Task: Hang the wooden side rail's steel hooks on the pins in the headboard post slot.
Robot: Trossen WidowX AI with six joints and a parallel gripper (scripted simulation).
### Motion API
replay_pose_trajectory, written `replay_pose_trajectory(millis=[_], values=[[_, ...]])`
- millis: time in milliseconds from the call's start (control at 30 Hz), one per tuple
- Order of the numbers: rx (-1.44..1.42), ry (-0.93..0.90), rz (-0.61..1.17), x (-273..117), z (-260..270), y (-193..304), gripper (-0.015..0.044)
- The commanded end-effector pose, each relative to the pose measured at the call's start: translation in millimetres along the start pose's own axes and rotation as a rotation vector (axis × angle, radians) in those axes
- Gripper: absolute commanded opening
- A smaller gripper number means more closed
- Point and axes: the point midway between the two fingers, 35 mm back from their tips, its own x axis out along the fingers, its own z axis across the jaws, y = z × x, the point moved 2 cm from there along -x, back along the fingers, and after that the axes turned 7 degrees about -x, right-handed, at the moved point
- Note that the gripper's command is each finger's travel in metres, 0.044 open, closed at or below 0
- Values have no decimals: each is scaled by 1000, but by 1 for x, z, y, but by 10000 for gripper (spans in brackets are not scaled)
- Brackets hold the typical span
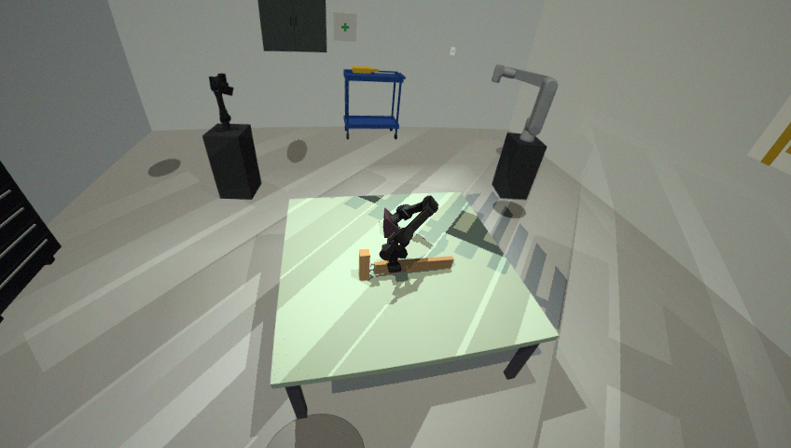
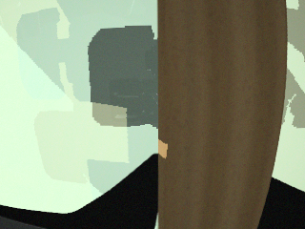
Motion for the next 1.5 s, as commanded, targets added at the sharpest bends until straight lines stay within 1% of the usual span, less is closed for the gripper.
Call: replay_pose_trajectory(millis=[0,1467], values=[[2,12,8,-4,0,4,0],[2,12,8,-5,1,8,0]])
